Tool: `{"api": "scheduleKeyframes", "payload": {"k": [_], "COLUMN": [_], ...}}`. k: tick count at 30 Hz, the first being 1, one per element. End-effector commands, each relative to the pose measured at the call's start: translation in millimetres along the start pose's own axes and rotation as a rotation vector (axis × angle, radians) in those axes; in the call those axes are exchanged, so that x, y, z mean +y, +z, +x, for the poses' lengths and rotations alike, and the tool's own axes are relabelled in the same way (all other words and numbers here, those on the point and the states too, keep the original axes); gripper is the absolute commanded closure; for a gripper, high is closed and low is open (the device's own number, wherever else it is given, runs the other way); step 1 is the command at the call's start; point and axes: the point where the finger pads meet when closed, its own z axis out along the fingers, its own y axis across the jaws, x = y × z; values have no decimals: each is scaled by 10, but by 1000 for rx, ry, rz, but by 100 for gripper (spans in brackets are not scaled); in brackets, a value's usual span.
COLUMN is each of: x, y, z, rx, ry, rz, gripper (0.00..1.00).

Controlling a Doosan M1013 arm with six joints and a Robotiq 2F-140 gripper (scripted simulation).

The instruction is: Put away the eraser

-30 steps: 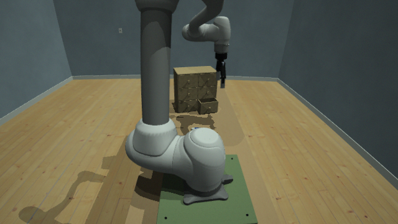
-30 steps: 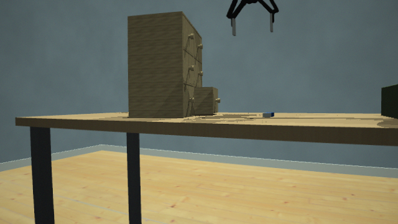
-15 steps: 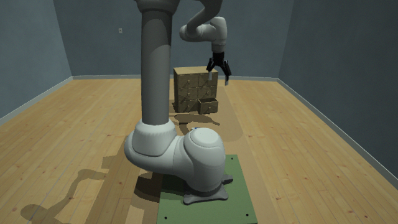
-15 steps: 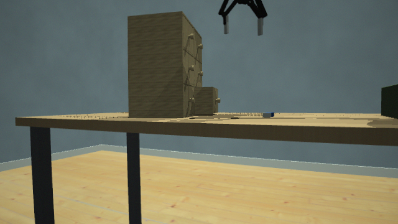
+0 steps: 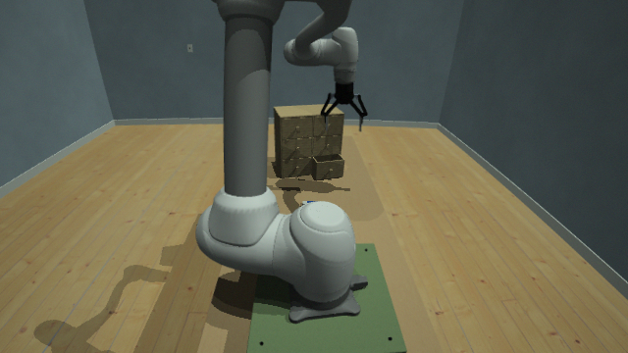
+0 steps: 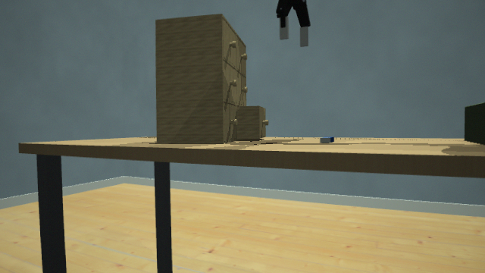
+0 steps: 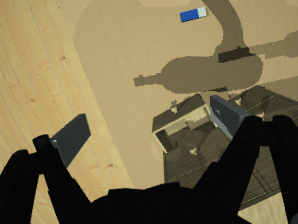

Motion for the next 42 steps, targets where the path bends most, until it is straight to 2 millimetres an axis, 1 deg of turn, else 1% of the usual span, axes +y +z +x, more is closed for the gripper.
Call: {"api": "scheduleKeyframes", "payload": {"k": [1, 2, 5, 7, 16, 22, 29, 42], "x": [52, 69, 127, 127, 328, 418, 441, 442], "y": [119, 154, 281, 281, 719, 913, 964, 965], "z": [-105, -136, -249, -249, -641, -814, -860, -861], "rx": [27, 38, 55, 55, 114, 139, 146, 146], "ry": [-268, -307, -235, -235, 16, 128, 157, 158], "rz": [-72, -94, -116, -116, -191, -224, -232, -233], "gripper": [0, 0, 0, 0, 0, 0, 0, 0]}}
